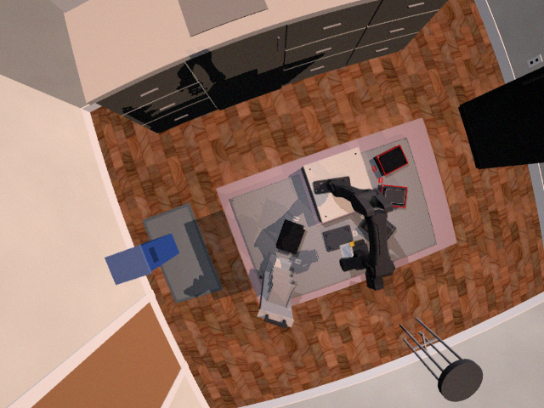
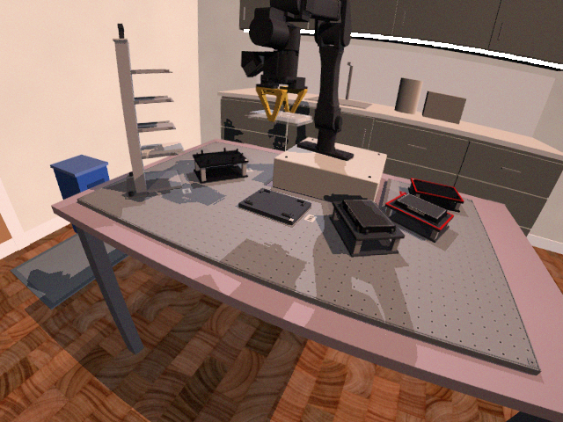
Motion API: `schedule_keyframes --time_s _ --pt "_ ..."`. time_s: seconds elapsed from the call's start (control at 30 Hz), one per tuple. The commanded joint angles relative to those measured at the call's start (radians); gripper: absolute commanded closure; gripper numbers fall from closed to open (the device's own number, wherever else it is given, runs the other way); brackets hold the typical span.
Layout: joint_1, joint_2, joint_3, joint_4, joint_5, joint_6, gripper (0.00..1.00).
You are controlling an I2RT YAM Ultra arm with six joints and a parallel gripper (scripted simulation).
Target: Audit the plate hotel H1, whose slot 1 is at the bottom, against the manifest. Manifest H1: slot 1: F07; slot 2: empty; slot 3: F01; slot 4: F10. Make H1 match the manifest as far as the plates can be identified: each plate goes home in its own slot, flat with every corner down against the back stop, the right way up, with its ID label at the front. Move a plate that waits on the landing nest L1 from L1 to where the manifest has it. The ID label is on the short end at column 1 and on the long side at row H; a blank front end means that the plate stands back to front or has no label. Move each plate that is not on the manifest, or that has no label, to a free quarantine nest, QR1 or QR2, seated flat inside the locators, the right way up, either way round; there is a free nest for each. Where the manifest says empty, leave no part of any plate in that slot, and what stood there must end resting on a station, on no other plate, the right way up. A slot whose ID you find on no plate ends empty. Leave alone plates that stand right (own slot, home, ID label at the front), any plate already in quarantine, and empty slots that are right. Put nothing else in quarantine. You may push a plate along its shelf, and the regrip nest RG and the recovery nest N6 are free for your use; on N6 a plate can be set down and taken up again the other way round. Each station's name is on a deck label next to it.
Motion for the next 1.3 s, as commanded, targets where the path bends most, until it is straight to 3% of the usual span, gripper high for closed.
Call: schedule_keyframes --time_s 0.0,1.07,1.27 --pt "-0.001 -0.005 0.006 -0.02 0.001 -0.003 0.14" --pt "-0.306 0.052 0.071 -0.031 0.0 -0.785 0.14" --pt "-0.346 0.064 0.085 -0.034 0.0 -0.834 0.14"
